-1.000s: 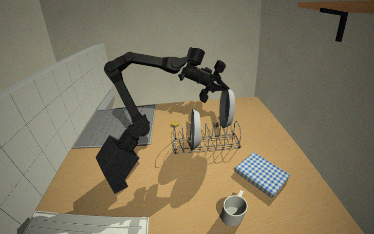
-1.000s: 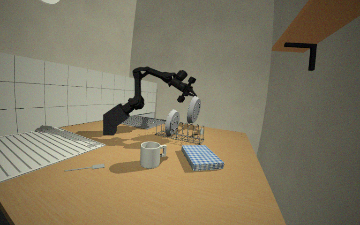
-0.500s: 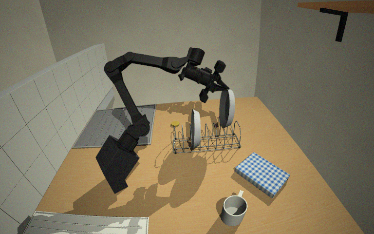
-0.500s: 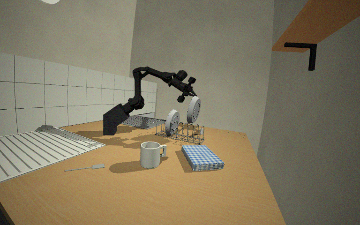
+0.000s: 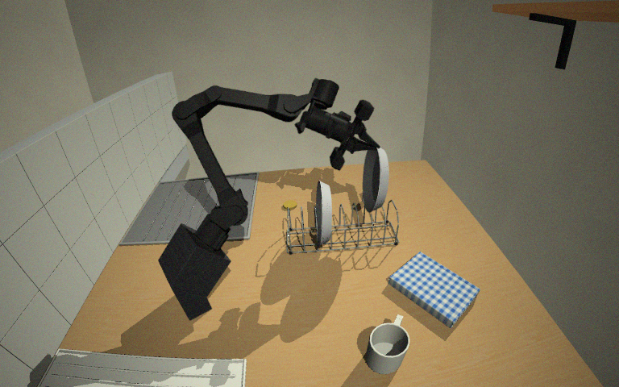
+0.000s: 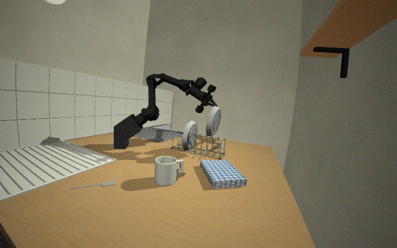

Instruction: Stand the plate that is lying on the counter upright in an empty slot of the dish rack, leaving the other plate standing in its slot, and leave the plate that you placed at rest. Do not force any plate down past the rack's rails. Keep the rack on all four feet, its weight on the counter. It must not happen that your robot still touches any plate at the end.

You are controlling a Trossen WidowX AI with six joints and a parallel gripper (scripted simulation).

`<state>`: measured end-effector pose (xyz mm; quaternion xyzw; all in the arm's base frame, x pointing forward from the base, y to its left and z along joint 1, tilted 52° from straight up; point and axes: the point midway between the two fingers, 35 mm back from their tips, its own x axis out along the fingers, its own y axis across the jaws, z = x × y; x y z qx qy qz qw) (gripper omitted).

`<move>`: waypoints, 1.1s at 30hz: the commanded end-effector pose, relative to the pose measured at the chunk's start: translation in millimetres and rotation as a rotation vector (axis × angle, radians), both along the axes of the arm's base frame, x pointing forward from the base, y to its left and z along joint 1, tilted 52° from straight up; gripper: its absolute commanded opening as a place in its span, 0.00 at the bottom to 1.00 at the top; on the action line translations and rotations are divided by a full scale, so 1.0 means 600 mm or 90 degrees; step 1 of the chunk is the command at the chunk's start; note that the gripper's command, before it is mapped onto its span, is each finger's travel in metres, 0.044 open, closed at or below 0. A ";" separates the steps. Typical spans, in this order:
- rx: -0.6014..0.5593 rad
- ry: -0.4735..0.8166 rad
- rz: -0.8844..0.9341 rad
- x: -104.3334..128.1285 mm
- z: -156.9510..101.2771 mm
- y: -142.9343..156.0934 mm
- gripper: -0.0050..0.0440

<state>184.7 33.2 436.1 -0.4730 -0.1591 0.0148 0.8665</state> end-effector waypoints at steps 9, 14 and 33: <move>0.005 -0.043 -0.014 0.005 0.005 -0.001 0.10; 0.009 -0.069 -0.021 0.003 0.001 0.000 0.10; 0.009 -0.073 -0.023 0.006 -0.008 0.007 0.10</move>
